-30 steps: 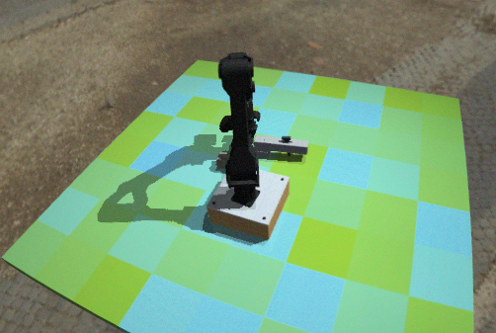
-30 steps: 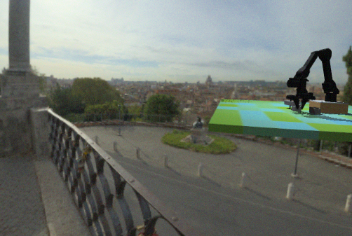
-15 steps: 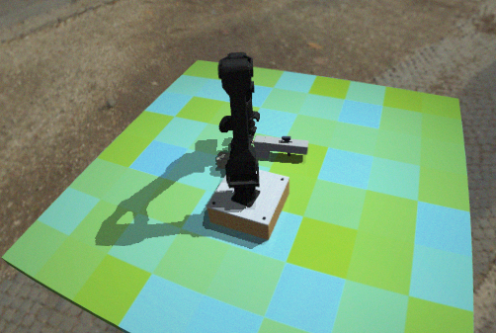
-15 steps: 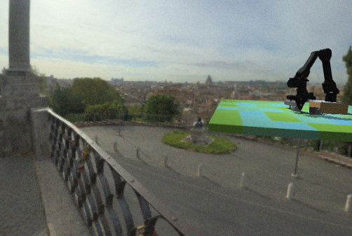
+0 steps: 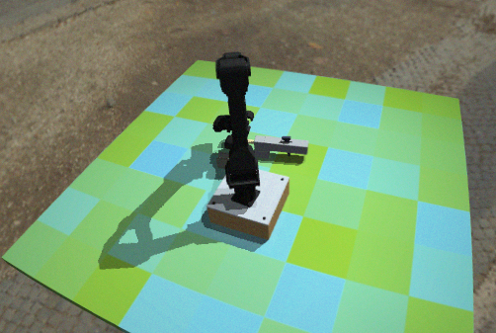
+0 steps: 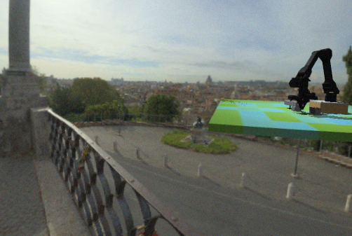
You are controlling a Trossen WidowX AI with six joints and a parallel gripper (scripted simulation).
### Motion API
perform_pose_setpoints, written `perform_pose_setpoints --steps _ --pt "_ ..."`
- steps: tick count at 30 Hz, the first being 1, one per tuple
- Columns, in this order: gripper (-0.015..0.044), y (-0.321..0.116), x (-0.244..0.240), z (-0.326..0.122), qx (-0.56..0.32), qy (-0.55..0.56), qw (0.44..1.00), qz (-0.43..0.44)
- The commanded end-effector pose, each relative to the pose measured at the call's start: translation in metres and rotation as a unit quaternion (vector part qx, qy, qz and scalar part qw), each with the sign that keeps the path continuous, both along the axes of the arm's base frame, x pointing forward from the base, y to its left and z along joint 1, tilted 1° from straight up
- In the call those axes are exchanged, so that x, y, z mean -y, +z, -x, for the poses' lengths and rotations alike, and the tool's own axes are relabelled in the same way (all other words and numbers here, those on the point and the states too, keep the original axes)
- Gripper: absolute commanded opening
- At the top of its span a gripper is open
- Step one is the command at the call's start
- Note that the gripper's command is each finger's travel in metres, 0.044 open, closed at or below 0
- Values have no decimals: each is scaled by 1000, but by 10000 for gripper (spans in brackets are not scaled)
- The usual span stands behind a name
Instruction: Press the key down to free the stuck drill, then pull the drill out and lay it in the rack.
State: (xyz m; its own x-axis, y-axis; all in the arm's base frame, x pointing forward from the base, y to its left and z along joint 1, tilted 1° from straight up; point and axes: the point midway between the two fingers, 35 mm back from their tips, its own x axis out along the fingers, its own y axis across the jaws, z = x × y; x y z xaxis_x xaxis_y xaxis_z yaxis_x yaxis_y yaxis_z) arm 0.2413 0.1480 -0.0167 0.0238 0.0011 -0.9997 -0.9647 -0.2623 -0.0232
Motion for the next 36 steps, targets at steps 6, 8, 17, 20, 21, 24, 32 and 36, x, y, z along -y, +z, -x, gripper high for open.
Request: perform_pose_setpoints --steps 6,8,17,20,21,24,32,36 --pt "0 0 -13 3 -1 -1 1000 0" --pt "0 0 -17 3 -1 -1 1000 0" --pt "131 1 -17 4 0 0 1000 -1" --pt "210 1 -17 4 0 0 1000 -1" --pt "236 1 -17 4 0 0 1000 -1" --pt "315 0 -16 4 0 -1 1000 -1" --pt "440 -1 -12 3 -1 -1 1000 0" --pt "440 -1 -11 2 -1 -1 1000 0"
